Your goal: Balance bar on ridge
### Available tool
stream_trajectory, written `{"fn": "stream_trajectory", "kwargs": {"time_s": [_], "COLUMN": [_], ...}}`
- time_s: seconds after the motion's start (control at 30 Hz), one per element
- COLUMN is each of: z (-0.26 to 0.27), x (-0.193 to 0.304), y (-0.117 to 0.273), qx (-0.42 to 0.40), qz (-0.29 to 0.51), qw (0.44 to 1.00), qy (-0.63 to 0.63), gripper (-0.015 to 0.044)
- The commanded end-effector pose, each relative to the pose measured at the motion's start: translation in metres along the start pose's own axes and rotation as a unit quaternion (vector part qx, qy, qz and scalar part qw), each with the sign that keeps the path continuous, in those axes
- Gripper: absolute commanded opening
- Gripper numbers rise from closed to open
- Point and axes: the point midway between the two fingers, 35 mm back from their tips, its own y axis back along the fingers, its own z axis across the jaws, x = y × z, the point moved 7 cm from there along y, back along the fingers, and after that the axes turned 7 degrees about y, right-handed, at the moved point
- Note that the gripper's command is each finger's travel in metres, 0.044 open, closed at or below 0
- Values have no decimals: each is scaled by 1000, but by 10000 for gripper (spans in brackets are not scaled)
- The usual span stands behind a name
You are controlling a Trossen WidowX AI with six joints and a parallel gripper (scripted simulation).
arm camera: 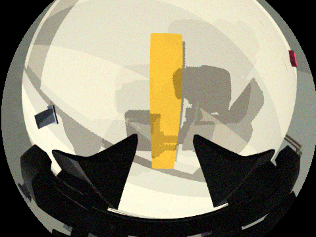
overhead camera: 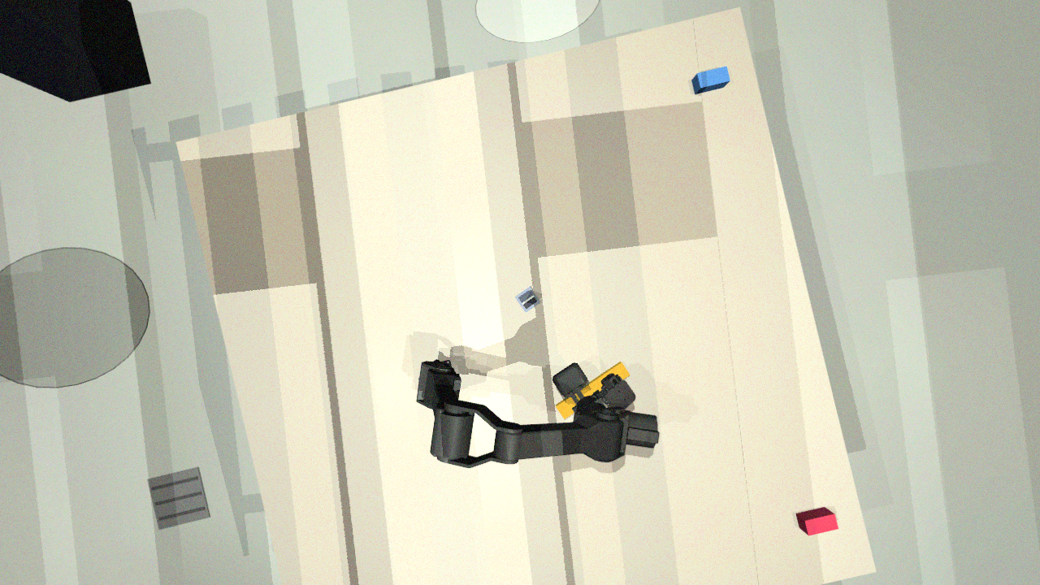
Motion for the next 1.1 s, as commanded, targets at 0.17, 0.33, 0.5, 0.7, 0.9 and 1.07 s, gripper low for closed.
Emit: {"fn": "stream_trajectory", "kwargs": {"time_s": [0.17, 0.33, 0.5, 0.7, 0.9, 1.07], "z": [1, 1, 1, 1, 1, 1], "x": [2, 2, 2, 2, 1, 1], "y": [-17, -19, -19, -19, -18, -18], "qx": [-2, -2, -2, -2, -4, -4], "qz": [6, 6, 6, 6, 3, 3], "qw": [1000, 1000, 1000, 1000, 1000, 1000], "qy": [2, 2, 2, 2, 0, 0], "gripper": [315, 315, 315, 315, 157, 124]}}
